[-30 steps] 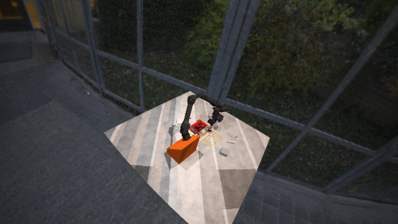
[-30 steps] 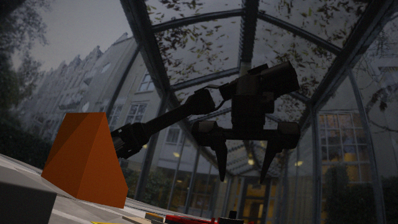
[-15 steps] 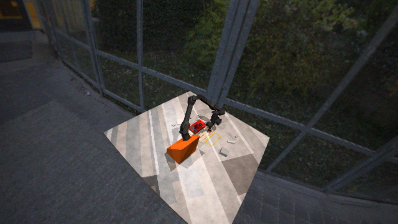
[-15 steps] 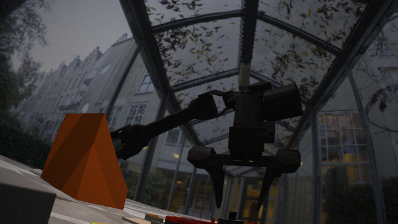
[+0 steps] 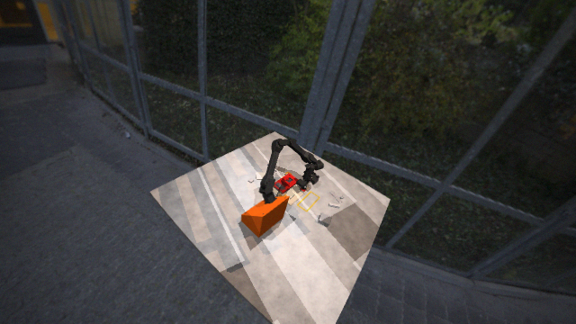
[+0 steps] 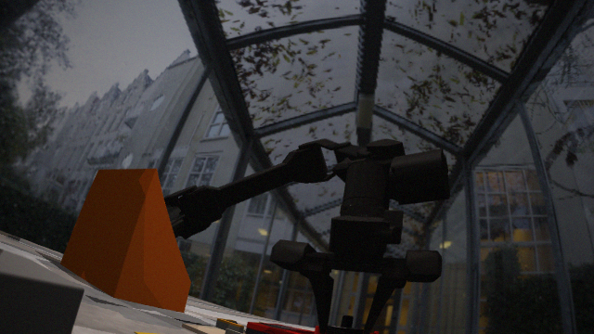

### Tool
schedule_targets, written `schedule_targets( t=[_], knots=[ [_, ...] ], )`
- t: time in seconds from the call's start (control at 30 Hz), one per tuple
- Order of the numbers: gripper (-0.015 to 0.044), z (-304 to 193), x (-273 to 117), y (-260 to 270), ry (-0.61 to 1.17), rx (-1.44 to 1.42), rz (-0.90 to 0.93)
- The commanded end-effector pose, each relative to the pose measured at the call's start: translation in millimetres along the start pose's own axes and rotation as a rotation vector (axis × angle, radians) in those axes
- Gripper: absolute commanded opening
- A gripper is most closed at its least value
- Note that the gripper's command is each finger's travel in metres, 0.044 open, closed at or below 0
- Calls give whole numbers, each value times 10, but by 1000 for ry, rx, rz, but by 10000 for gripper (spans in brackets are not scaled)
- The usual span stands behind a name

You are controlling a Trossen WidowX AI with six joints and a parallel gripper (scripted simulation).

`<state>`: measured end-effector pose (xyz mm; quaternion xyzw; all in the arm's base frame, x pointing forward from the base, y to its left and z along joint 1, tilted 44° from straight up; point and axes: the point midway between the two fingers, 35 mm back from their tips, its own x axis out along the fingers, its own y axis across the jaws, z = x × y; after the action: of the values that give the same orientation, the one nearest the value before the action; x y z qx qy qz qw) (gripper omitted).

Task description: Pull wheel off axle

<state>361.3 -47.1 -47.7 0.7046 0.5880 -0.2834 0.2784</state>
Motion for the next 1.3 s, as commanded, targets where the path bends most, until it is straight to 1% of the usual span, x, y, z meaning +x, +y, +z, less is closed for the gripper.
schedule_targets(
  t=[0.0, 0.1, 0.3, 0.33, 1.27],
  knots=[
    [188, -2, -3, -1, 0, -3, -1],
    [168, -2, -3, -1, 0, -3, -1],
    [10, -2, -14, 0, 0, -3, 0],
    [0, -2, -17, 0, 0, -3, 0],
    [0, 1, -110, 2, 0, -1, 3]
  ],
)
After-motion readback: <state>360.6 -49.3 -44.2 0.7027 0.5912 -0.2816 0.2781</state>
